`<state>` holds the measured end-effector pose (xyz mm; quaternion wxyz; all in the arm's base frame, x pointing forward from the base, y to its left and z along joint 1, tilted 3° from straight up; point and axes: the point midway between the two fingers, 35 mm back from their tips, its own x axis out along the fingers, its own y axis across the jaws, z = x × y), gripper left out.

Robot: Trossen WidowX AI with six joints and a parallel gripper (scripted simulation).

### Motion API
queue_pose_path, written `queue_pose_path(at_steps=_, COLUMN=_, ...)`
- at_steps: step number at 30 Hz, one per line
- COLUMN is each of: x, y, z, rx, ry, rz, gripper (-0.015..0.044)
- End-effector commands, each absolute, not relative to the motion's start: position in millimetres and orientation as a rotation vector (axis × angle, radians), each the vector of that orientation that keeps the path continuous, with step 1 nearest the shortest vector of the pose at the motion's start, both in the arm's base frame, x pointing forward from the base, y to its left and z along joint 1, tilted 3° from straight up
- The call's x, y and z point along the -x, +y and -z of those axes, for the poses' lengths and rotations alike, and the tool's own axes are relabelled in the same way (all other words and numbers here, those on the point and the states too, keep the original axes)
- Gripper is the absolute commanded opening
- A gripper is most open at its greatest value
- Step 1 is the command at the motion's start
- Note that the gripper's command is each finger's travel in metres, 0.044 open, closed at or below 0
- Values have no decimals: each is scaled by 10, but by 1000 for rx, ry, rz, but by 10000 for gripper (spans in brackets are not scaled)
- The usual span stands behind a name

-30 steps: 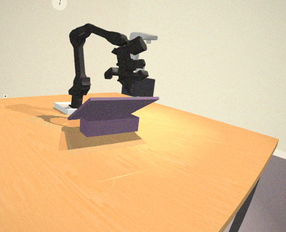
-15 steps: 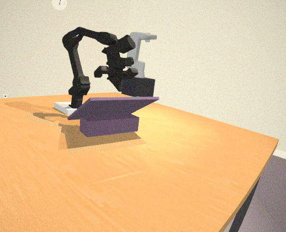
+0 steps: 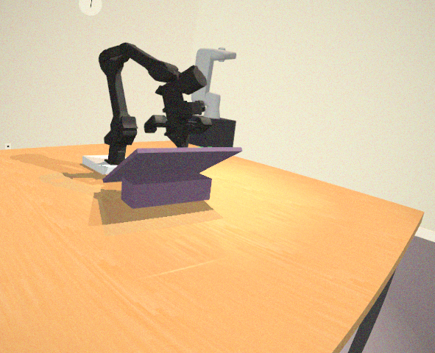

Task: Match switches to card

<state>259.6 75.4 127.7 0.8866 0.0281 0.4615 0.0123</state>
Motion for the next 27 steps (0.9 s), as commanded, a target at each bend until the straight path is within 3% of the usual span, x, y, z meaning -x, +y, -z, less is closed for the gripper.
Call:
queue_pose_path(at_steps=1, x=-2605, y=759, z=-1221, rx=-53, ry=969, rz=-29, gripper=0)
queue_pose_path(at_steps=27, x=-2669, y=765, z=-1125, rx=-53, ry=968, rz=-29, gripper=0)
